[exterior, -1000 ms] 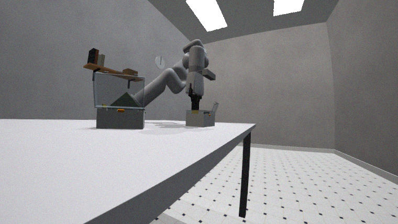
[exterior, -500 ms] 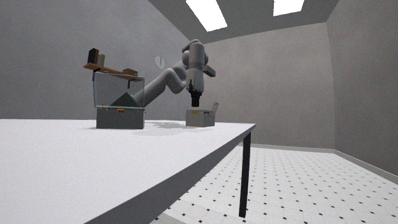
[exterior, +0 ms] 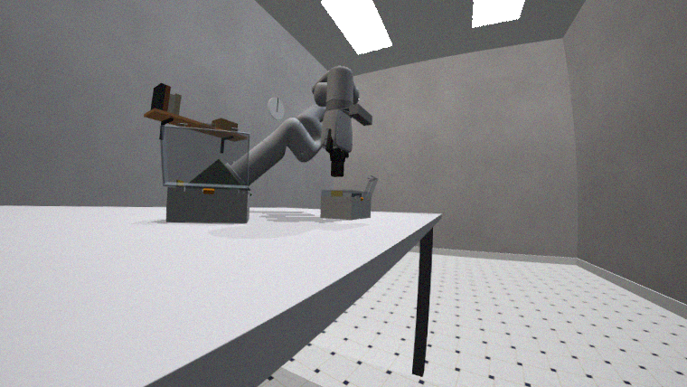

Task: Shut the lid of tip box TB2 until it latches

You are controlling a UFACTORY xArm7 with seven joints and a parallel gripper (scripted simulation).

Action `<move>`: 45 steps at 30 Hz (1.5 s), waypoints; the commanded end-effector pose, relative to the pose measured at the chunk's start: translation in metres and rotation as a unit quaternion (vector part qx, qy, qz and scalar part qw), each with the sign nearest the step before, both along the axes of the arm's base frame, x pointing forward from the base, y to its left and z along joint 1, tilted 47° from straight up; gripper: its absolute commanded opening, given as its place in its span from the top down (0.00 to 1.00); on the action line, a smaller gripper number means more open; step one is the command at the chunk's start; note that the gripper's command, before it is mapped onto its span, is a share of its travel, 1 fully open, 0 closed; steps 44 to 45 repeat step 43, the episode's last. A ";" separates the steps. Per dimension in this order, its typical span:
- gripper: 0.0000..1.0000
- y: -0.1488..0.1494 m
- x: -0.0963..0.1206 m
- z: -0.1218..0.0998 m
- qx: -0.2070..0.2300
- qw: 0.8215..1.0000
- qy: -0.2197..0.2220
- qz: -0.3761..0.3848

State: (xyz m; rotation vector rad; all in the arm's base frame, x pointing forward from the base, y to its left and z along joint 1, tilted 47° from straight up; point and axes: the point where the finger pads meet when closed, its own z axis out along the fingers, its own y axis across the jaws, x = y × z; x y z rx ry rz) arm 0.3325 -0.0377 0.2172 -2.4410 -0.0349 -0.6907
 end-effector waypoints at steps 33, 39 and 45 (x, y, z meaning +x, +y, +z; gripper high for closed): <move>1.00 -0.007 -0.004 0.008 0.000 1.000 -0.001 -0.001; 1.00 -0.007 -0.004 0.008 0.000 1.000 -0.001 -0.001; 1.00 -0.007 -0.004 0.008 0.000 1.000 -0.001 -0.001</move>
